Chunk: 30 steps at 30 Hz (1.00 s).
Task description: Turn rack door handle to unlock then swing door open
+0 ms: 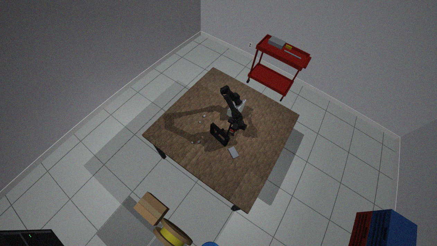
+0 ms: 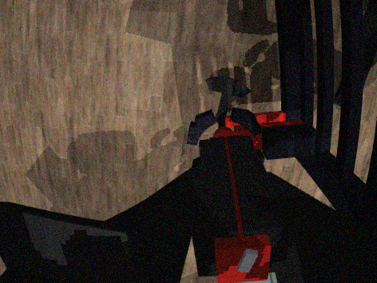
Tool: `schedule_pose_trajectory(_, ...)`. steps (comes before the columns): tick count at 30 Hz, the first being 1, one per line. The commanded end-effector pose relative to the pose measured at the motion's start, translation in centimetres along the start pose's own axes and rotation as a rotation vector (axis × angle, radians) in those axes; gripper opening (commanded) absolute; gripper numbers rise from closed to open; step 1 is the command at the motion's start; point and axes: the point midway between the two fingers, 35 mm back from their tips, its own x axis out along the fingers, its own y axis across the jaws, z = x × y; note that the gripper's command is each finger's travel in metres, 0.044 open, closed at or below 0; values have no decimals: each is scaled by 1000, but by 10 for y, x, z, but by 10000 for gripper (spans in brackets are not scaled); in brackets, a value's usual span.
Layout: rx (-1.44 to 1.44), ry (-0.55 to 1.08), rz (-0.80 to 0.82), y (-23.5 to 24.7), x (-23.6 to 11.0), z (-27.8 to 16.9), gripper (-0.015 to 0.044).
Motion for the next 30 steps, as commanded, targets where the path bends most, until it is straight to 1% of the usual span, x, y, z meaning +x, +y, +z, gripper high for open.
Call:
schedule_pose_trajectory(1, 82, 3, 5, 11, -1, 3, 27)
schedule_pose_trajectory(22, 410, 3, 7, 56, -2, 22, 27)
schedule_pose_trajectory(30, 429, 3, 7, 59, -2, 23, 27)
